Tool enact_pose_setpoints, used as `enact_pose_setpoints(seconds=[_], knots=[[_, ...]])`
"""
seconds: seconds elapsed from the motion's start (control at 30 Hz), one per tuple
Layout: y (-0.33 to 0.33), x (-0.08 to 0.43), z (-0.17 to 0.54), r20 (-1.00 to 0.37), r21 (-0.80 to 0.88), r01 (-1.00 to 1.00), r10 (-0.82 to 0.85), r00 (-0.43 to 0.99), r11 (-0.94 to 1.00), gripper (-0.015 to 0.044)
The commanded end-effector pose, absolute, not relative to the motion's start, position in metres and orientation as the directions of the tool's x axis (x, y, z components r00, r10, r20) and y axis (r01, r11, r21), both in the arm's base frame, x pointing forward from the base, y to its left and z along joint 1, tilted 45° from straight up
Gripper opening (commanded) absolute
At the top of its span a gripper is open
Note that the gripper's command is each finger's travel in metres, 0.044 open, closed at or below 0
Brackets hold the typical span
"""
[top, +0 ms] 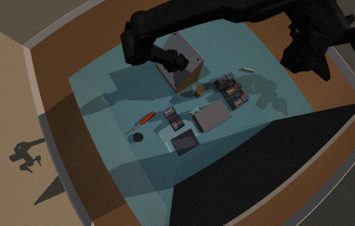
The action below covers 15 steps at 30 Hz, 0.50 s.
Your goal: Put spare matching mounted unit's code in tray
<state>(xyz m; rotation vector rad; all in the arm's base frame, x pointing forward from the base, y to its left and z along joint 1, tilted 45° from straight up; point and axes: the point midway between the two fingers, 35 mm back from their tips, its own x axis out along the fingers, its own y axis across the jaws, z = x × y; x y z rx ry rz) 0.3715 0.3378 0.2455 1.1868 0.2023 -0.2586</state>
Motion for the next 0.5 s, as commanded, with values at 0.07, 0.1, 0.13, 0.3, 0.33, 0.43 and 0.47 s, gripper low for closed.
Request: enact_pose_setpoints(seconds=[0.07, 0.1, 0.13, 0.3, 0.33, 0.43, 0.47], knots=[[0.274, 0.41, 0.192, -0.44, 0.587, 0.489, -0.253, 0.862, 0.646, 0.044], [0.266, 0.413, 0.186, -0.455, 0.546, 0.506, -0.271, 0.848, 0.668, 0.044], [0.258, 0.416, 0.18, -0.474, 0.492, 0.526, -0.292, 0.83, 0.694, 0.044], [0.185, 0.427, 0.136, -0.606, 0.036, 0.602, -0.461, 0.648, 0.798, 0.044], [0.17, 0.426, 0.128, -0.628, -0.057, 0.597, -0.493, 0.602, 0.801, 0.044], [0.124, 0.42, 0.108, -0.682, -0.316, 0.535, -0.579, 0.446, 0.784, 0.044], [0.109, 0.416, 0.102, -0.695, -0.392, 0.499, -0.604, 0.39, 0.773, 0.044]])
